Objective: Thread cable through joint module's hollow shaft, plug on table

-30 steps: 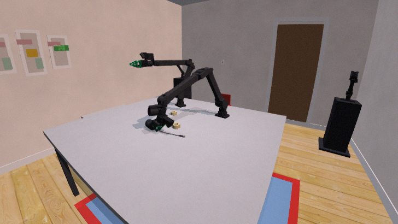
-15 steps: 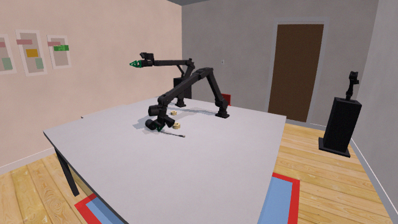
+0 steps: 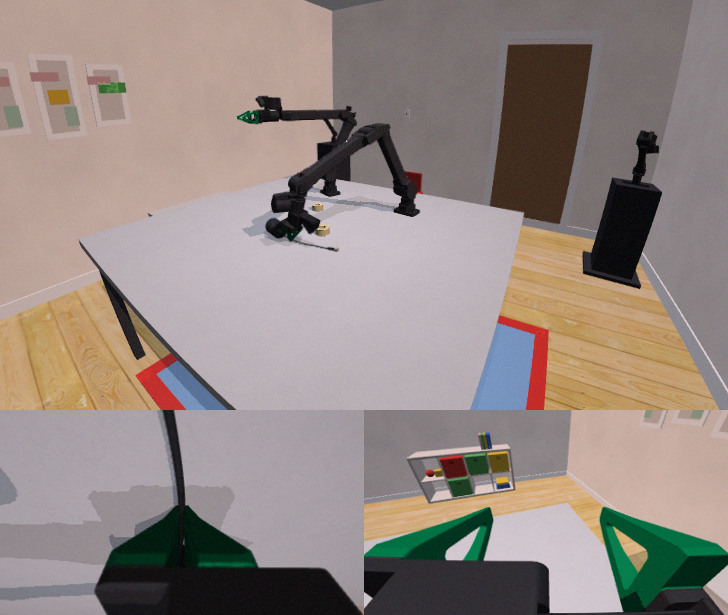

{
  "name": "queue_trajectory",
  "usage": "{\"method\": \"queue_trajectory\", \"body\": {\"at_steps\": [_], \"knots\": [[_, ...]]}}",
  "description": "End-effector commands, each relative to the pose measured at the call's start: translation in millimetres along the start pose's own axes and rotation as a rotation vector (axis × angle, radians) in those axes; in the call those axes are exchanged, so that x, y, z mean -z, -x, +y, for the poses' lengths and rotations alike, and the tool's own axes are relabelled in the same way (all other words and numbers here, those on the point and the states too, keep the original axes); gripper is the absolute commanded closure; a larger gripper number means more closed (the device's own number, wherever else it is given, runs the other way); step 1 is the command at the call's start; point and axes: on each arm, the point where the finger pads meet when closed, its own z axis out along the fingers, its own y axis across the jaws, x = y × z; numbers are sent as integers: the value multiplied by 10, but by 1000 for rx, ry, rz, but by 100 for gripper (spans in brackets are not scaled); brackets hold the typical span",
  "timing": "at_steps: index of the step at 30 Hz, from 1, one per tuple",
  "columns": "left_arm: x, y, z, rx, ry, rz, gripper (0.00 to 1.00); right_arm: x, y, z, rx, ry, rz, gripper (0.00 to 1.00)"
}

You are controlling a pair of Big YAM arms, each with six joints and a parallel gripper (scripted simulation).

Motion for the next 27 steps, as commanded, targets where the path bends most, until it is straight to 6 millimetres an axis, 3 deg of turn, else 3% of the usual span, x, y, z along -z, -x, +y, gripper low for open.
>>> {"method": "queue_trajectory", "body": {"at_steps": [1,7,10,22,25,27], "knots": [[1,39,43,6,12,-8,100,-17,490,41,-6,7,-87,0],[34,-99,-21,-2,-4,0,100,-17,490,41,-6,7,-87,0],[126,-240,-171,-12,-35,17,100,-17,490,41,-6,7,-87,0],[56,-329,-136,-9,-25,12,100,-17,490,41,-6,7,-87,0],[11,-248,-98,2,-12,4,100,-17,490,41,-6,7,-87,0],[60,-360,-140,-9,-26,12,100,-17,490,41,-6,7,-87,0]]}}
